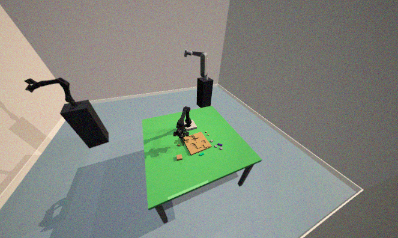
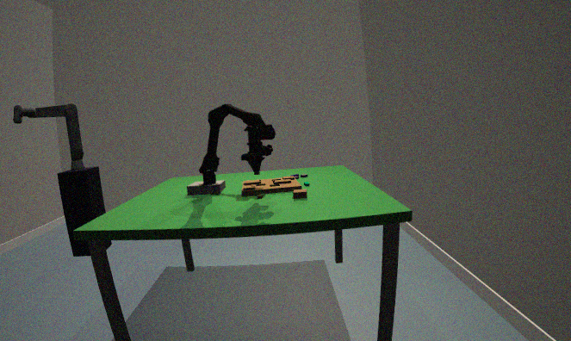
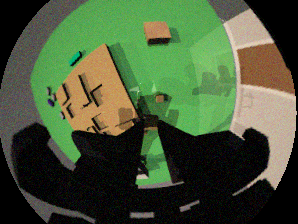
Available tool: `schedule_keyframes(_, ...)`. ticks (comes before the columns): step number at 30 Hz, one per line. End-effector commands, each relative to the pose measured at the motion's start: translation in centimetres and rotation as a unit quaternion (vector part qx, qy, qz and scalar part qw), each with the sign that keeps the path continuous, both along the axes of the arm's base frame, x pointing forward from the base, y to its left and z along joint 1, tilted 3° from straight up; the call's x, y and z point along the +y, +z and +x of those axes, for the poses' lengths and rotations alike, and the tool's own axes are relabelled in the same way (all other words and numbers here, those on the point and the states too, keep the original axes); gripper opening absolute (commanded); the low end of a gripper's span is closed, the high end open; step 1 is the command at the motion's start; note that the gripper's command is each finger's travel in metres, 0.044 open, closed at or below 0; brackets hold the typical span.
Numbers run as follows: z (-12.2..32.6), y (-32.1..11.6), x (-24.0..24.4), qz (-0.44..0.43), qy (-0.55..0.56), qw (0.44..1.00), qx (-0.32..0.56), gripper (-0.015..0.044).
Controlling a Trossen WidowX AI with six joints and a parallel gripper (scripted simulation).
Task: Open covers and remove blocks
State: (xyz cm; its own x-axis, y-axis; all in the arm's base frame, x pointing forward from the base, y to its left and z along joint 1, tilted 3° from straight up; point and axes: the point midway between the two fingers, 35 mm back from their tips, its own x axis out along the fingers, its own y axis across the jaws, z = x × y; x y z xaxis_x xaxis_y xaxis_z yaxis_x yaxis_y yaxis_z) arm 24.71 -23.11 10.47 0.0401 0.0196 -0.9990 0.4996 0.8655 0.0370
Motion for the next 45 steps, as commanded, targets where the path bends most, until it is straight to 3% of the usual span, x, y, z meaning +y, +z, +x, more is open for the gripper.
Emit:
schedule_keyframes(1,-1.2,0.1,-0.9,-0.004,0.002,1.0,-0.002,0.008)
schedule_keyframes(15,-5.8,-0.2,-3.5,-0.004,0.002,1.0,0.0,0.008)
schedule_keyframes(45,-5.4,-4.7,-3.9,-0.004,0.002,1.0,0.0,0.008)
